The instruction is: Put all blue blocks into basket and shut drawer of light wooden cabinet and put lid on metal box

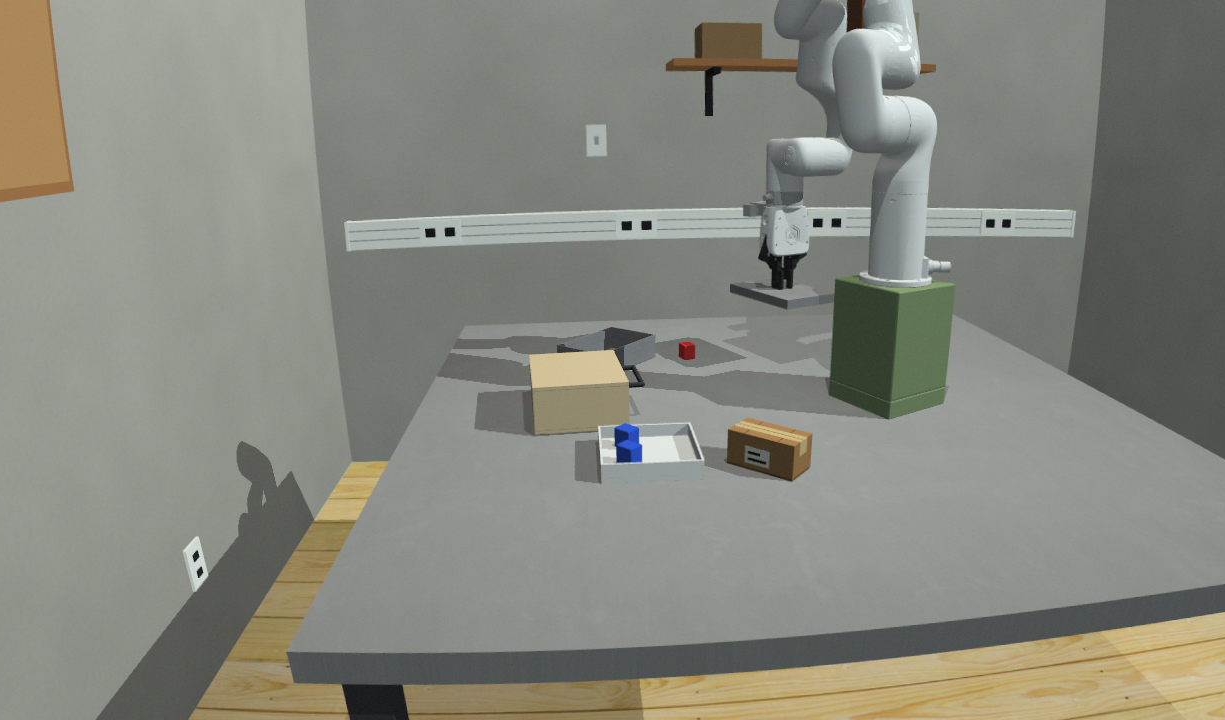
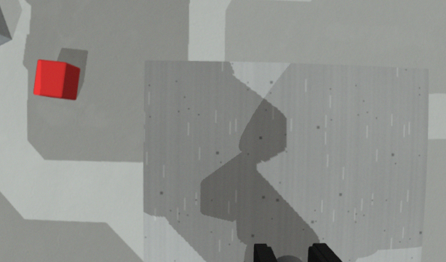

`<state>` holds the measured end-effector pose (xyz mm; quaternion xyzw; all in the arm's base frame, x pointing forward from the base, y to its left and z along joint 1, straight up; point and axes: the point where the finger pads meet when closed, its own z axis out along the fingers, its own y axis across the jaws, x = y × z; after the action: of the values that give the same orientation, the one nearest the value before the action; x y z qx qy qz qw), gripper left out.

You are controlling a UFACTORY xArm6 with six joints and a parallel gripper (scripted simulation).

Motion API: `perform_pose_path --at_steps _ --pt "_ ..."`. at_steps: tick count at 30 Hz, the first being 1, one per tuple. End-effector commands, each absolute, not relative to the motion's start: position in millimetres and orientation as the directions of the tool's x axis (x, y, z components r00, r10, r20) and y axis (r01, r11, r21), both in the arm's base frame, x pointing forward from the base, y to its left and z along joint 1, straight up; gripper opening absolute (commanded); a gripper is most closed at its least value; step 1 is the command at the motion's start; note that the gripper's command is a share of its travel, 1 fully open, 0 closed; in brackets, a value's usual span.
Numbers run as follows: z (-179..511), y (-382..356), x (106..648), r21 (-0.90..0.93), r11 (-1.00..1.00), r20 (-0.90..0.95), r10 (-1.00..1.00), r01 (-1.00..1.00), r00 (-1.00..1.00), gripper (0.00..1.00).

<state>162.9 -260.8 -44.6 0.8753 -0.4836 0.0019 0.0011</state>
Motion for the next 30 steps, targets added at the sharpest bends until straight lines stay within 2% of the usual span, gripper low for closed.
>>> perform_pose_path --at_steps 1,17,20,23,28,30 --pt "-33.6 -261.9 163.6 0.000 -0.532 0.007 -0.847 -0.847 0.532 0.00" --pt "-28.3 -264.6 169.3 0.000 -0.562 0.007 -0.827 -0.827 0.562 0.00" --pt "-27.5 -273.4 190.1 0.001 -0.660 0.007 -0.752 -0.752 0.660 0.00" --pt "-26.3 -285.8 230.3 0.002 -0.808 0.007 -0.589 -0.589 0.808 0.00" --pt "-23.7 -289.7 298.1 0.016 -0.927 0.013 -0.374 -0.374 0.927 0.00" --pt "-23.7 -289.7 298.1 0.016 -0.927 0.013 -0.374 -0.374 0.927 0.00"
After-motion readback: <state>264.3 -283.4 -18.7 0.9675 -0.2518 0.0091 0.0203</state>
